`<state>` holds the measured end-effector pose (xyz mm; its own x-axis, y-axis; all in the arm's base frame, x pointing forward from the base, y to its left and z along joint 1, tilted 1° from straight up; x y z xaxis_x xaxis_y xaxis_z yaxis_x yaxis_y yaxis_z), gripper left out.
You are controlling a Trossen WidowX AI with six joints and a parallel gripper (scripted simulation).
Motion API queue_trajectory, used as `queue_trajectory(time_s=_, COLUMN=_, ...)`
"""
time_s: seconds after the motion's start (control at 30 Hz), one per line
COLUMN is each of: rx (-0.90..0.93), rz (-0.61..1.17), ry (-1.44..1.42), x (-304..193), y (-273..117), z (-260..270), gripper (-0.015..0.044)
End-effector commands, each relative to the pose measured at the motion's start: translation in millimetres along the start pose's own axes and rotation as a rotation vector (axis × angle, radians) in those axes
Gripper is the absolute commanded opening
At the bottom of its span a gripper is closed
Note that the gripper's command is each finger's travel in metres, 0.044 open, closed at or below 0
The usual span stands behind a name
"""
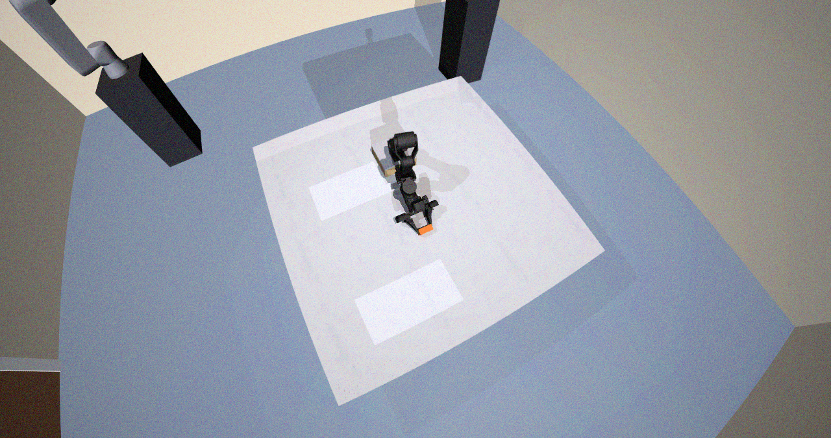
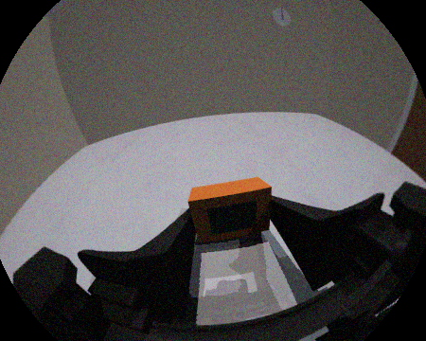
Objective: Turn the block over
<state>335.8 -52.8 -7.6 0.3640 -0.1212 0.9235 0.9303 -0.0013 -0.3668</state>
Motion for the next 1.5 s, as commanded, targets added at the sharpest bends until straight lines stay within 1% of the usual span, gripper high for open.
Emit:
queue_trajectory(time_s=0.0, rx=0.01, rz=-0.017, ry=0.002, x=-3.4, y=-6.5, z=1.8, gripper=0.0)
queue_trajectory(time_s=0.57, rx=0.01, rz=-0.025, ry=0.002, x=-0.3, y=-8.1, z=2.4, gripper=0.0)
queue_trajectory(time_s=1.13, rx=0.01, rz=-0.025, ry=0.002, x=-0.3, y=-8.1, z=2.4, gripper=0.044)
queue_trajectory(time_s=1.47, rx=0.01, rz=-0.025, ry=0.002, x=-0.3, y=-8.1, z=2.4, gripper=0.044)
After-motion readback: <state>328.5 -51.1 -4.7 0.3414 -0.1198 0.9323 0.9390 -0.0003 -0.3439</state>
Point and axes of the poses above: the point midway between the two fingers, 35 mm back from their tips, its own y axis out along the fingers, its own z axis across the jaws, x = y × z, the point moved 2 cm from there along -y, back along the fingers, and after that the axes turned 10 degrees about y, right-handed, at the moved point
